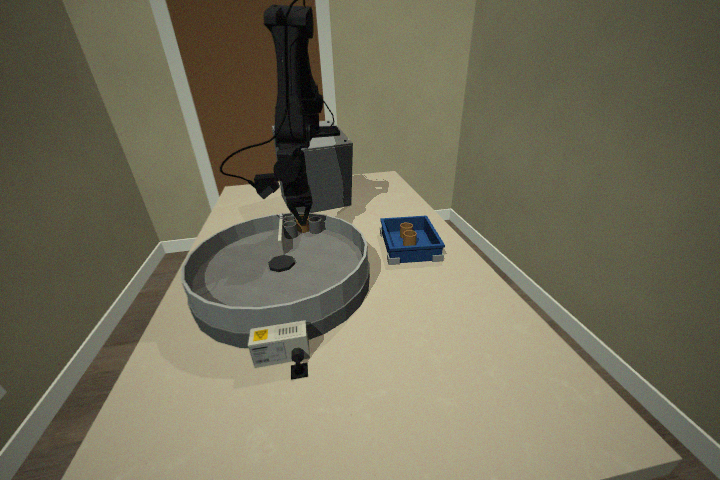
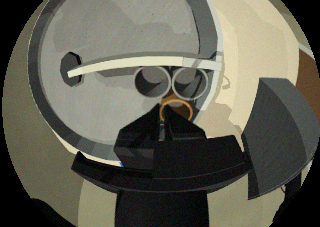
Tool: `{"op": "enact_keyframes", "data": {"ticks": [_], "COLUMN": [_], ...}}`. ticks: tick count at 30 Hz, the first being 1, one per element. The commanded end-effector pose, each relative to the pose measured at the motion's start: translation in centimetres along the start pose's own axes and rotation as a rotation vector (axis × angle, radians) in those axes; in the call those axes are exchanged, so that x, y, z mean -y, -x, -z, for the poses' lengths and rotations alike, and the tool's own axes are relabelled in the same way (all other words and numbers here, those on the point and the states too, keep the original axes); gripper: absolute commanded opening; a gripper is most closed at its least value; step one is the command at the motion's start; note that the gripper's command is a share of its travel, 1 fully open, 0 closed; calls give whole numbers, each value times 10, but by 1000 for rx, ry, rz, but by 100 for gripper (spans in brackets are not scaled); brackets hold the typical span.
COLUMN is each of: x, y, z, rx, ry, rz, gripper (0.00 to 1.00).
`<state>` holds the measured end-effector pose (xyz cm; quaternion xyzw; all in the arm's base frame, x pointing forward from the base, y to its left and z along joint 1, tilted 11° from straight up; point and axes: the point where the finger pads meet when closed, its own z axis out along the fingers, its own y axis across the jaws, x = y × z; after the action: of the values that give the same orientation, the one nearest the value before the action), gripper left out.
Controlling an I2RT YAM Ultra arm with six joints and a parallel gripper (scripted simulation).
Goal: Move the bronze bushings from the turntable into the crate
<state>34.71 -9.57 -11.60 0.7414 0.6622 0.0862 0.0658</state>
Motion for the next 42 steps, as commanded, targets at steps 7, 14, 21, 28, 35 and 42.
{"op": "enact_keyframes", "data": {"ticks": [7,14,21,28,35,42], "x": [15,15,15,11,11,-8], "y": [4,4,4,5,5,7], "z": [1,1,2,15,40,73], "rx": [11,11,11,14,14,19], "ry": [-42,-42,-42,-27,-27,14], "rz": [-12,-12,-12,-7,-7,-4], "gripper": [0,0,0,0,0,0]}}
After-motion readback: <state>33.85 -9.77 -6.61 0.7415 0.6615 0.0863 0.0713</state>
